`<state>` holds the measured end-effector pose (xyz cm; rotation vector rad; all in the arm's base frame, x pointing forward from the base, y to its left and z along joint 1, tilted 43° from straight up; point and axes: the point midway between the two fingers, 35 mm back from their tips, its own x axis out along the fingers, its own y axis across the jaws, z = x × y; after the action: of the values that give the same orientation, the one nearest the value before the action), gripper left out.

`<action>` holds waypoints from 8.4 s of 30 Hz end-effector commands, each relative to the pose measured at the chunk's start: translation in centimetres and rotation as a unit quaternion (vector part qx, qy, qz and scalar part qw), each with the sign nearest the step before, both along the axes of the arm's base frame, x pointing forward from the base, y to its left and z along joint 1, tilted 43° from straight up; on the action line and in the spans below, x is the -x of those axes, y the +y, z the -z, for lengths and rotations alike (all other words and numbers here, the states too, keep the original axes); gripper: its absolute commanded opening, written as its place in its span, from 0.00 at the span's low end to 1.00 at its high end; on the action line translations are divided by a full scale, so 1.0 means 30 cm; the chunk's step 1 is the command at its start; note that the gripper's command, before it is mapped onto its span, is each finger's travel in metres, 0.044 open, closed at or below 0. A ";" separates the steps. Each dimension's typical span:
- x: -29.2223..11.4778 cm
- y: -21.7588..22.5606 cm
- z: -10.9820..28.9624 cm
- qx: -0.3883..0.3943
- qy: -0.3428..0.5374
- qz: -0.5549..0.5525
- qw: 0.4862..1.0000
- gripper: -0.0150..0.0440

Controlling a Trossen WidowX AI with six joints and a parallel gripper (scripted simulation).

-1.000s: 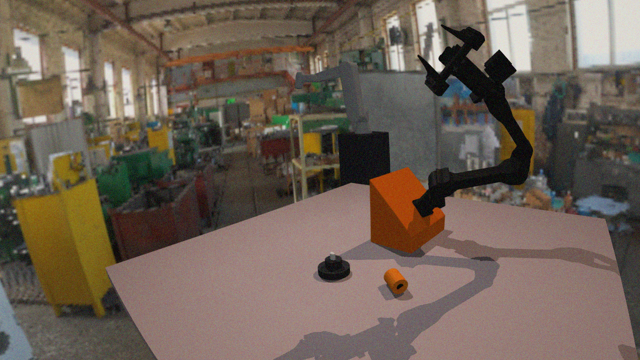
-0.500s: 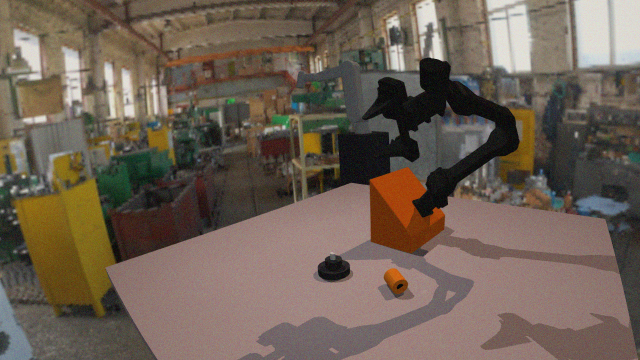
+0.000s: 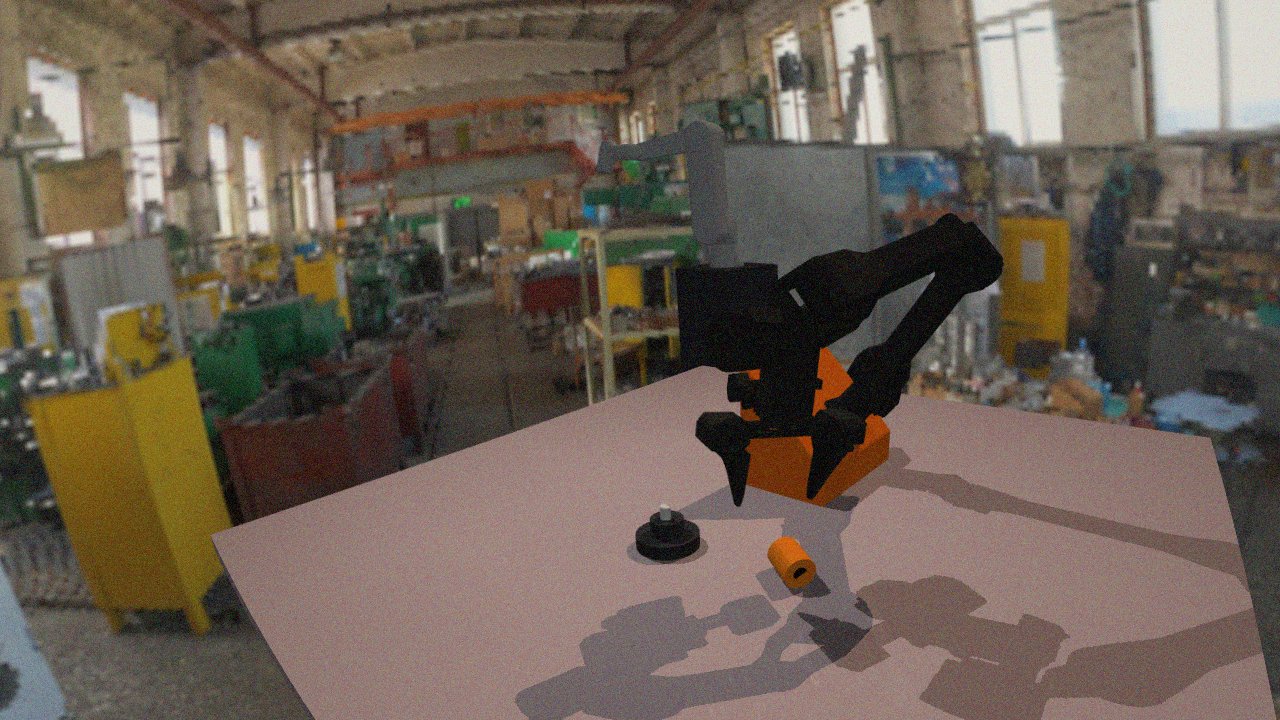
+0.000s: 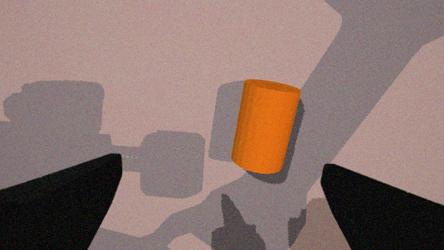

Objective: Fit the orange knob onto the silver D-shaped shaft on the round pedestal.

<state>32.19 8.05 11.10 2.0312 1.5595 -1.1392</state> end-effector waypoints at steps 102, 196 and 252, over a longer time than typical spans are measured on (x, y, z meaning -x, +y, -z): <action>0.064 0.211 0.166 -0.023 -0.034 -0.138 0.990 0.56; 0.064 0.211 0.166 -0.001 -0.586 -0.694 0.418 0.56; 0.067 0.241 0.192 0.009 -0.666 -0.745 0.037 0.69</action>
<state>30.17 15.25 5.32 -0.2616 0.9814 1.3069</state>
